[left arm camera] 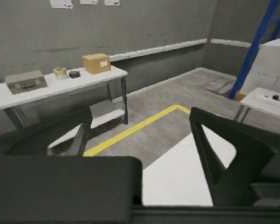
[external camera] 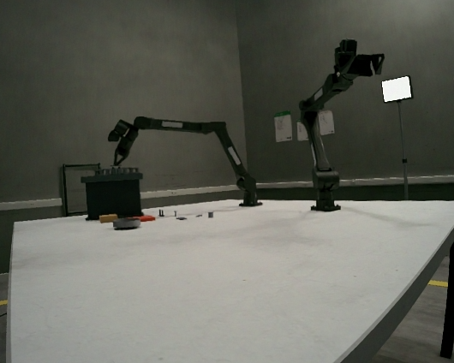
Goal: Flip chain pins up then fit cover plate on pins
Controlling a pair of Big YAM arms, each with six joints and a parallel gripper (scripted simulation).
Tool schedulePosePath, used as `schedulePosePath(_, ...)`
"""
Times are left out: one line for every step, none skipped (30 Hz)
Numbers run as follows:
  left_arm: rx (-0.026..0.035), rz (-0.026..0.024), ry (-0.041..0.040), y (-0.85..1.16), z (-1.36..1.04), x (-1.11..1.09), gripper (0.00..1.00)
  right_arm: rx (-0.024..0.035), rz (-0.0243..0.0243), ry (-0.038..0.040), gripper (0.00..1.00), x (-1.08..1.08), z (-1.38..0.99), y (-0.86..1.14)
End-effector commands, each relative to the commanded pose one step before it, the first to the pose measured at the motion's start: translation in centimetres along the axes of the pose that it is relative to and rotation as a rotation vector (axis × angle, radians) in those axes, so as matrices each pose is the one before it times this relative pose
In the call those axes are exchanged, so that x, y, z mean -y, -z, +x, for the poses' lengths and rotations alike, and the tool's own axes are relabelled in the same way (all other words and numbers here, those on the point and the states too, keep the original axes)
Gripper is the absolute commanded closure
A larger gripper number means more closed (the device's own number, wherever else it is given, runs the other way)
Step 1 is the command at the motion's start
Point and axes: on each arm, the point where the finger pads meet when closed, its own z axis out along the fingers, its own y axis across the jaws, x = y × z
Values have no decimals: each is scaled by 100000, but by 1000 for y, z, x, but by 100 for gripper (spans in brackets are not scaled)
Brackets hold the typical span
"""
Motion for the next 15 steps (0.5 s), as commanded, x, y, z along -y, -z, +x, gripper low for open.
schedulePosePath(7143, 769, 238, -119, -4187, 473, 0, 7433, -712, 100, 79, -270, -2768, 3010)
schedulePosePath(0, 0, 0, 0, 0, 0, 0, 0, 0, 0, 79, 0, 0, 0)
schedulePosePath(0, 0, 0, 0, 0, 0, 0, 0, 0, 0, 79, 0, 0, 0)
schedulePosePath(0, 0, 0, 0, 0, 0, 0, -2032, 288, -111, 79, 125, 826, -791)
schedulePosePath(0, 0, 0, 0, 0, 0, 0, 880, -212, 262, 79, -168, -244, 205)
schedulePosePath(0, 0, 0, 0, 0, 0, 0, -45, -2, 13, 79, -10, 169, -277)
schedulePosePath(0, 0, 0, 0, 0, 0, 0, -154, 14, 15, 79, -4, 251, -388)
schedulePosePath(0, 0, 0, 0, 0, 0, 0, -585, 55, 50, 79, 5, 307, -274)
schedulePosePath(0, 0, 0, 0, 0, 0, 0, -118, 6, 18, 79, -4, 53, -15)
schedulePosePath(0, 0, 0, 0, 0, 0, 0, -228, 22, 21, 79, 2, 112, -85)
schedulePosePath(0, 0, 0, 0, 0, 0, 0, 319, -40, -12, 79, -14, -118, 103)
schedulePosePath(0, 0, 0, 0, 0, 0, 0, 400, -48, -19, 79, -15, -145, 116)
schedulePosePath(0, 0, 0, 0, 0, 0, 0, -116, 2, 25, 79, -8, 87, -34)
schedulePosePath(0, 0, 0, 0, 0, 0, 0, 453, -54, -22, 79, -16, -184, 163)
schedulePosePath(0, 0, 0, 0, 0, 0, 0, -409, 37, 38, 79, 2, 206, -164)
